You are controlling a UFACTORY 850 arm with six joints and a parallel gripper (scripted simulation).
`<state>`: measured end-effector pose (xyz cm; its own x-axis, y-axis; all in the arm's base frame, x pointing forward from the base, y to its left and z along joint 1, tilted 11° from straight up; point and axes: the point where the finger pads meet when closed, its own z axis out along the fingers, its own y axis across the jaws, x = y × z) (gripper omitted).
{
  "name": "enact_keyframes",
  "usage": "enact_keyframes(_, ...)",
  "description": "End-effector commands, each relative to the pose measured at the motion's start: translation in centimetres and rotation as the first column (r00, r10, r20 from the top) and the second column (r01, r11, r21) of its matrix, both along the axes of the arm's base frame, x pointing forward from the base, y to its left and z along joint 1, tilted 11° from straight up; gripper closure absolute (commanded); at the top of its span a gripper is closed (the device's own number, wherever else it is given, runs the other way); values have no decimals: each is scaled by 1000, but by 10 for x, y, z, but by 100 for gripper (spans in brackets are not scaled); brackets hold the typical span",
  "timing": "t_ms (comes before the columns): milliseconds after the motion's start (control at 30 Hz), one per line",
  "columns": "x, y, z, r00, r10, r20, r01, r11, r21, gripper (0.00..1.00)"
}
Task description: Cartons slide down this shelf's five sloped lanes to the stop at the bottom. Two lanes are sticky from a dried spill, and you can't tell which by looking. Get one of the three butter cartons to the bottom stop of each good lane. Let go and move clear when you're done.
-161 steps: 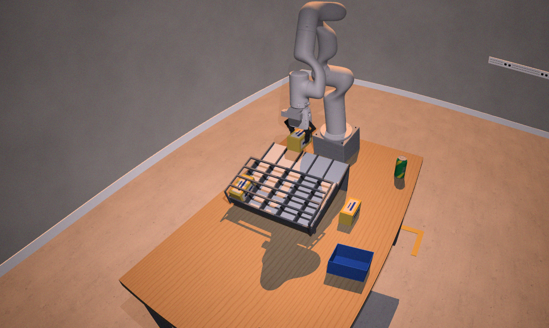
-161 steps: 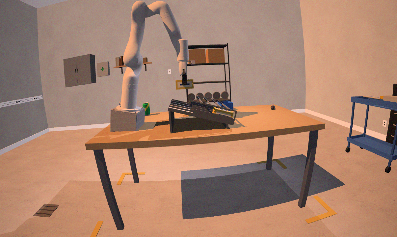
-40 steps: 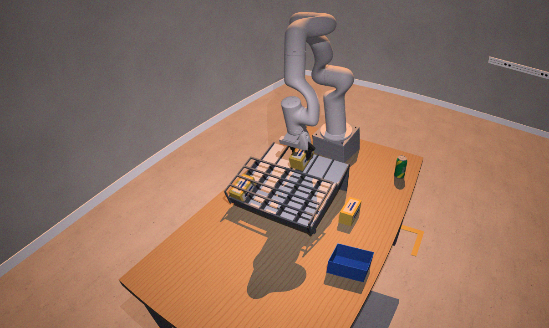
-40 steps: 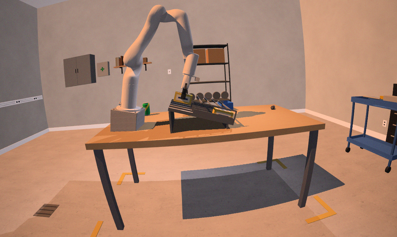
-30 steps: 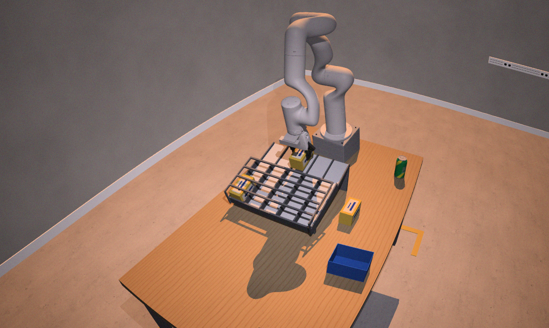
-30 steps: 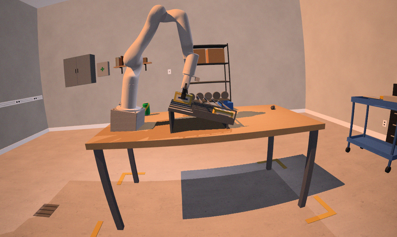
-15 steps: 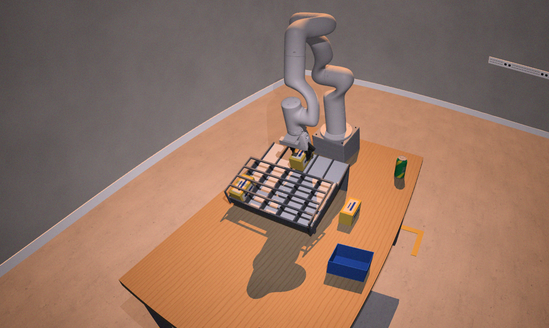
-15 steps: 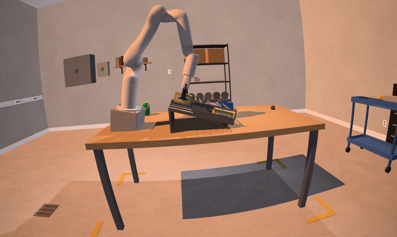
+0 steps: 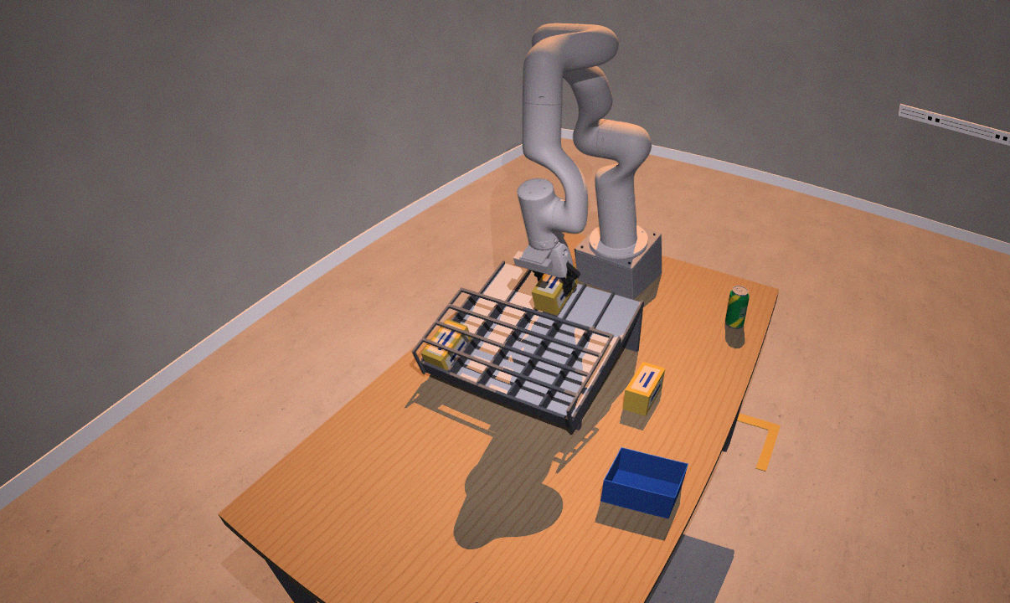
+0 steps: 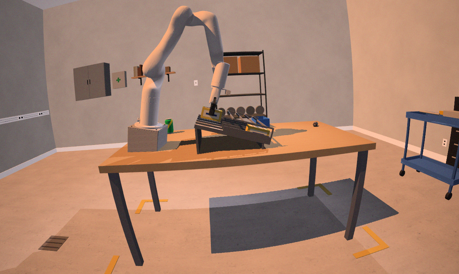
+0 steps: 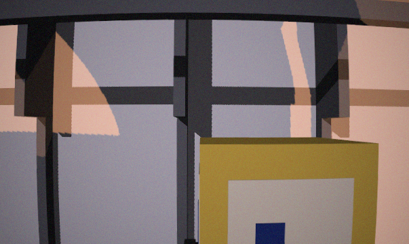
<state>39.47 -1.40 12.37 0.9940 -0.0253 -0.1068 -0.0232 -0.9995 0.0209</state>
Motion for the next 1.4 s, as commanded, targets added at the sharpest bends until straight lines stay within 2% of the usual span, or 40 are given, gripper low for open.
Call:
enact_keyframes(0, 1, 0, 0, 1000, 0, 1, 0, 1000, 0, 100)
enact_keyframes(1367, 0, 0, -7, 1000, 0, 1, 0, 1000, 0, 100)
